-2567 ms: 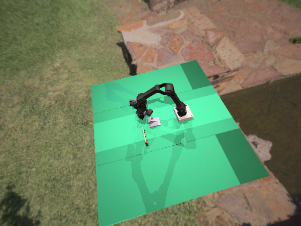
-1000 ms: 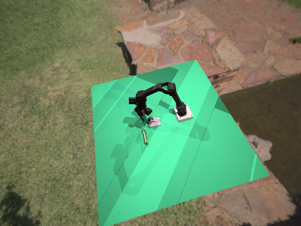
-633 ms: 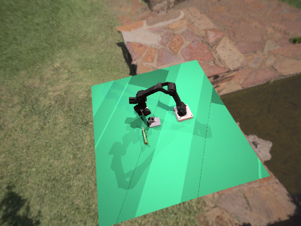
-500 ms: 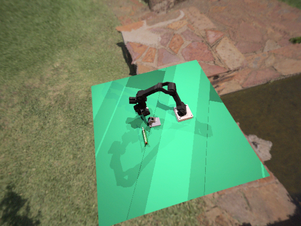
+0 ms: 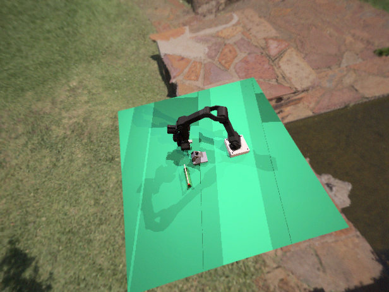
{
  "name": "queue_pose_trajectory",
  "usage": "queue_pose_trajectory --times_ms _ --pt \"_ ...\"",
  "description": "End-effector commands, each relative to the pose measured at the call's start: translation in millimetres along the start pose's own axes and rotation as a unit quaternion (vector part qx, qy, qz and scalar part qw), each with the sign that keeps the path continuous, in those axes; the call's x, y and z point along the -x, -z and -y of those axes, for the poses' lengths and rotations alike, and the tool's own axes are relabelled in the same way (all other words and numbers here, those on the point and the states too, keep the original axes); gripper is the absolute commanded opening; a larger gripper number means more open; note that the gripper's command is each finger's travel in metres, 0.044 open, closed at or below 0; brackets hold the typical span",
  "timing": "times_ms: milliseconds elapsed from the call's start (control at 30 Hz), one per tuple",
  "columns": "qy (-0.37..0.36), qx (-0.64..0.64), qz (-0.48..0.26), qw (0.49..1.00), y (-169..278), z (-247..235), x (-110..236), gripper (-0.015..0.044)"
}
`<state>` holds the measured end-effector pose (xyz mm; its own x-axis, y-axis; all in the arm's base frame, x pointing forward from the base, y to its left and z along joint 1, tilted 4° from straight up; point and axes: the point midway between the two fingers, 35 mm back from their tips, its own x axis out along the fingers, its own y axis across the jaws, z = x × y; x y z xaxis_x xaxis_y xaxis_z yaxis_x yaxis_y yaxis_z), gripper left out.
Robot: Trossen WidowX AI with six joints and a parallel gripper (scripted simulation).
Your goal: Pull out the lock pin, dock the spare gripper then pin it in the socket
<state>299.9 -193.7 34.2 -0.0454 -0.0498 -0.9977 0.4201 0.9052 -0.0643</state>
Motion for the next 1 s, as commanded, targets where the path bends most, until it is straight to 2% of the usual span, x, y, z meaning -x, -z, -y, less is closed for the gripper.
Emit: queue_pose_trajectory --times_ms 0,467,967 --pt "0.000 -0.046 0.003 0.999 -0.3 0.8 1.8 0.0000" --pt "0.000 -0.222 0.004 0.975 1.7 2.4 2.2 0.0000" --pt "-0.002 -0.401 0.003 0.916 4.2 3.6 2.5 0.0000"
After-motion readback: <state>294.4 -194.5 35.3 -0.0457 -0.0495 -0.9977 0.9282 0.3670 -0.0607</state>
